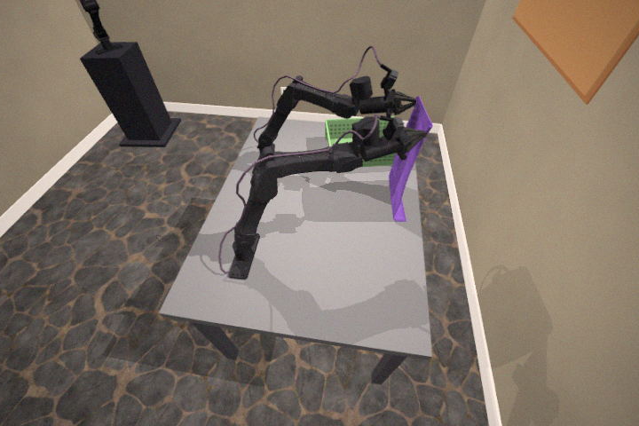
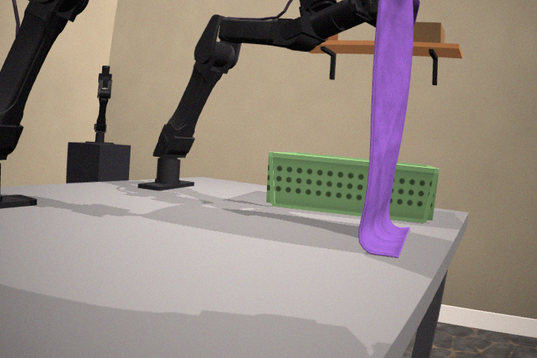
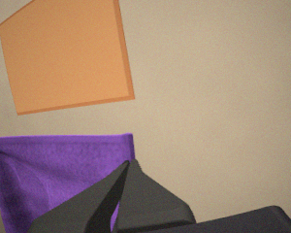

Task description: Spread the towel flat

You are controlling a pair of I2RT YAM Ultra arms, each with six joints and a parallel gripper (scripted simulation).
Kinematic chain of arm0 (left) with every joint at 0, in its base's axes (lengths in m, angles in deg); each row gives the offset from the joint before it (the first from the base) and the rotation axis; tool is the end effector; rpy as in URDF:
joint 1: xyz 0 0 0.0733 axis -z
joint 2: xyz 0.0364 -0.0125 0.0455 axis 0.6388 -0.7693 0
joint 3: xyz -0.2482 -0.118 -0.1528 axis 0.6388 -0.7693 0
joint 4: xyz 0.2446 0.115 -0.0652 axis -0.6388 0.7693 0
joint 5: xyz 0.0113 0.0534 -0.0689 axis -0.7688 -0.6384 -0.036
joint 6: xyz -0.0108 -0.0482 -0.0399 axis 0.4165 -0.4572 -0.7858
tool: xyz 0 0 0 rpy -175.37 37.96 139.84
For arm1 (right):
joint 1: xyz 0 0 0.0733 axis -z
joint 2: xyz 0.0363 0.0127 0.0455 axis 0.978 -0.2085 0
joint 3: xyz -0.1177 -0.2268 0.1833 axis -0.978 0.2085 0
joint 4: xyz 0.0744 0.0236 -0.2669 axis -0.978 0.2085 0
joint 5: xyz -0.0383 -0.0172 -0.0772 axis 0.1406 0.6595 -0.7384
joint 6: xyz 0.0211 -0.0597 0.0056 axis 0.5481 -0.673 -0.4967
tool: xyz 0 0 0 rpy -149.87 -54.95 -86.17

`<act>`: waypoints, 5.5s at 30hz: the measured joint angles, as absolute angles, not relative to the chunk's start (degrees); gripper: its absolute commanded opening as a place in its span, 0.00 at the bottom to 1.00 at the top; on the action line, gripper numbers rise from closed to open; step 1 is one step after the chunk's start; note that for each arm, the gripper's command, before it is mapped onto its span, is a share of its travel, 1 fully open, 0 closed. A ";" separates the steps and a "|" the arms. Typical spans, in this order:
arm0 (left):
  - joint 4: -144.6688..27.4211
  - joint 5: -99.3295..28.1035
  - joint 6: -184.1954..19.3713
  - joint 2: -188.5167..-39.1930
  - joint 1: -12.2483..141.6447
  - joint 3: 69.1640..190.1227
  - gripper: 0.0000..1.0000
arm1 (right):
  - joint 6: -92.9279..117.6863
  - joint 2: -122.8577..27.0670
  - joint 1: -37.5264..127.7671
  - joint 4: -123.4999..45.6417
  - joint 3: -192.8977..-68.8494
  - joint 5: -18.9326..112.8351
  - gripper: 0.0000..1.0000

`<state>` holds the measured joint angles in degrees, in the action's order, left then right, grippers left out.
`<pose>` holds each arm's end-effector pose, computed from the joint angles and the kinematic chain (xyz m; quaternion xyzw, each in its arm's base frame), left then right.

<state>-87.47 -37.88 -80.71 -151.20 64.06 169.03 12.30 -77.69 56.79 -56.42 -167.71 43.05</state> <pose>0.5130 -0.2314 0.4344 0.1270 0.5785 -0.1711 0.7873 0.4950 0.1933 0.4553 -0.1227 0.6388 0.1422 0.7461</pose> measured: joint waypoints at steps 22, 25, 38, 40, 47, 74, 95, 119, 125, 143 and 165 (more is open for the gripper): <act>-90.56 -37.80 -80.71 -154.00 61.03 169.71 0.00 | 12.32 -84.36 55.55 -69.71 -168.89 43.08 0.00; -87.56 -37.80 -80.71 -151.64 61.22 167.52 0.00 | 12.32 -82.46 55.33 -66.14 -167.45 43.08 0.00; -65.75 -37.80 -80.71 -142.24 61.90 164.72 0.00 | 12.32 -74.85 54.39 -43.44 -168.21 43.08 0.00; -61.22 -37.80 -80.71 -141.30 62.14 165.16 0.00 | 12.32 -74.09 54.06 -39.61 -168.19 43.05 0.00; -46.32 -37.82 -80.71 -138.20 62.80 165.53 0.00 | 12.32 -71.33 53.10 -26.08 -168.21 43.05 0.00; -8.11 -38.01 -80.74 -134.00 66.62 162.95 0.00 | 12.23 -67.53 47.92 9.66 -163.84 43.01 0.00; -23.52 -37.45 -80.74 -113.39 72.13 119.19 0.00 | 12.23 -48.27 40.71 -7.13 -121.37 43.34 0.00; -42.27 -37.12 -80.76 -100.91 78.82 89.16 0.00 | 12.21 -38.44 32.29 -27.04 -92.87 43.51 0.00; -46.40 -37.29 -80.74 -99.03 80.52 84.20 0.00 | 12.17 -37.32 30.04 -31.46 -88.04 43.45 0.00; -53.81 -37.93 -80.74 -97.00 83.52 76.66 0.00 | 12.17 -36.93 26.70 -38.98 -81.33 42.92 0.00; -52.44 -38.41 -80.76 -94.94 84.81 76.20 0.33 | 12.12 -35.53 25.19 -37.69 -81.03 42.73 0.33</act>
